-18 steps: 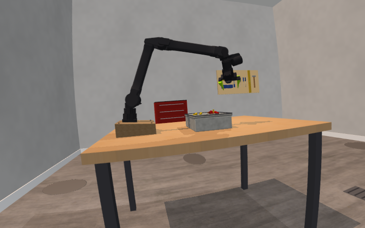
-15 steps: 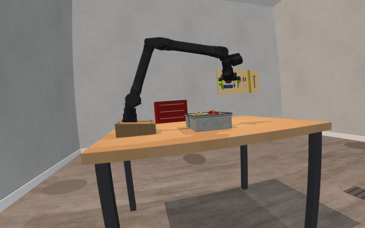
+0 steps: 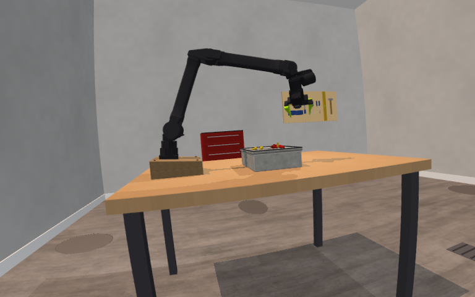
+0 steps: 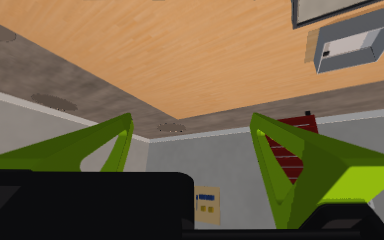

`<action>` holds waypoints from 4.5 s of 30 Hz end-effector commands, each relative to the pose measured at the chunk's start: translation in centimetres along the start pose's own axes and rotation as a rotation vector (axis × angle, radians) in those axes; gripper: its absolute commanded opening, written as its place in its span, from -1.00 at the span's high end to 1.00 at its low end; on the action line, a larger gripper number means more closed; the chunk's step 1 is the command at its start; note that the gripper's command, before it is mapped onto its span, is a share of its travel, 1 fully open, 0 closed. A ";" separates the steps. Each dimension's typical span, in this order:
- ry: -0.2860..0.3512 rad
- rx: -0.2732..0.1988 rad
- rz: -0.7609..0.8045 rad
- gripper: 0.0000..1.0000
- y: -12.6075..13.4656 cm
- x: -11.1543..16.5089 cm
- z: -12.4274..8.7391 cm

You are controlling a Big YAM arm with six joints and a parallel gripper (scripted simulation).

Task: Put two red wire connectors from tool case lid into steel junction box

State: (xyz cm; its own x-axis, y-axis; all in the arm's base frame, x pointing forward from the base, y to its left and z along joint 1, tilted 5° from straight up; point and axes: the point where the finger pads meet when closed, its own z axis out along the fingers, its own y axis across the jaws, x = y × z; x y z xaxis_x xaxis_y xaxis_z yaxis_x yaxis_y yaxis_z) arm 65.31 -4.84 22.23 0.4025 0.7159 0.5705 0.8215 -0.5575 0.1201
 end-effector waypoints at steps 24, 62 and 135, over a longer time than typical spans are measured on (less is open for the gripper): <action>-0.076 0.058 -0.528 -1.00 -3.8 1.3 0.1; -0.150 0.243 -1.559 -1.00 -10.5 2.7 -1.5; 0.276 0.956 -3.338 -1.00 -21.6 1.7 -4.8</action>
State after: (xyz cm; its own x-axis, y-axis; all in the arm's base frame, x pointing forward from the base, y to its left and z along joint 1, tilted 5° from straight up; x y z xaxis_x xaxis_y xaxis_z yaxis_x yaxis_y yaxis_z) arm 46.72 6.01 24.59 -0.3056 -0.9515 -0.0339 -0.9476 0.3075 -0.0866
